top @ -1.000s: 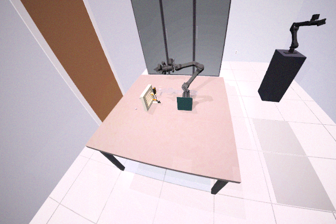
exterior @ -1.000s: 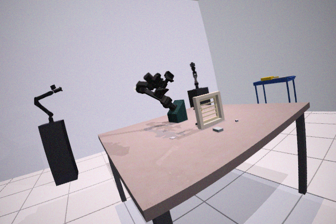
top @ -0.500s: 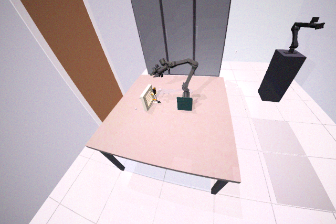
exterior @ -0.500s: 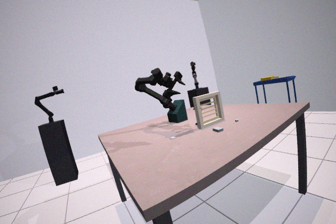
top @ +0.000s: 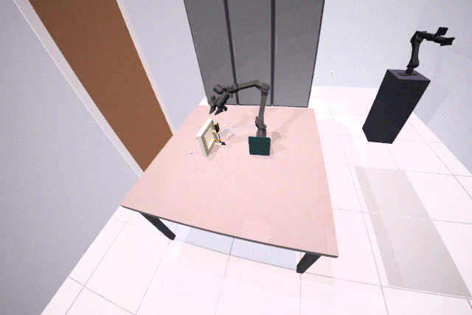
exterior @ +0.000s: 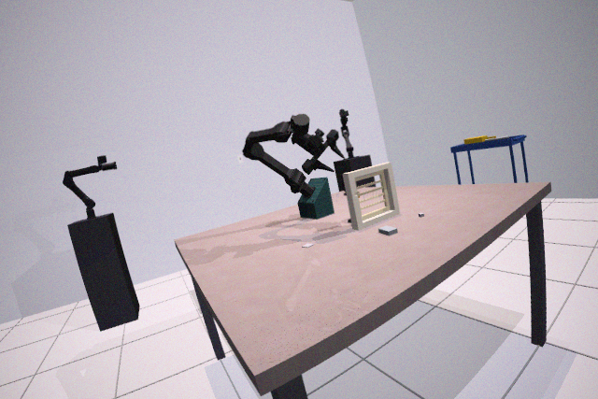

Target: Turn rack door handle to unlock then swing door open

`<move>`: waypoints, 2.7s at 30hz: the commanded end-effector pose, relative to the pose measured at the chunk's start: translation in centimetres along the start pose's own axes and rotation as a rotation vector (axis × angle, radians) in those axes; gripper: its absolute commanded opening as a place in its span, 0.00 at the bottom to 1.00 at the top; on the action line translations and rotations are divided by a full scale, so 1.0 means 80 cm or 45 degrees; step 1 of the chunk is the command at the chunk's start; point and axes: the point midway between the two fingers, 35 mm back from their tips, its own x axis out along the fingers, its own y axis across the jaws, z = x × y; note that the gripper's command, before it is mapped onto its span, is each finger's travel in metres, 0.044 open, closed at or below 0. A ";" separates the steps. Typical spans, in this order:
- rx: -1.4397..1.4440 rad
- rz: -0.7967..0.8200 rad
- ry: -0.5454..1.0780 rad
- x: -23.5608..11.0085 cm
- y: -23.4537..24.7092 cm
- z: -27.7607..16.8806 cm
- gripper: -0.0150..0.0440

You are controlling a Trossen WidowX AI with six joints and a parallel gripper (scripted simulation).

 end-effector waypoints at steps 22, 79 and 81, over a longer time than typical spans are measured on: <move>-0.321 -0.462 0.503 0.027 0.037 -0.068 0.75; -0.545 -0.744 0.690 0.077 0.004 -0.108 0.75; -0.544 -0.743 0.693 0.080 0.001 -0.110 0.75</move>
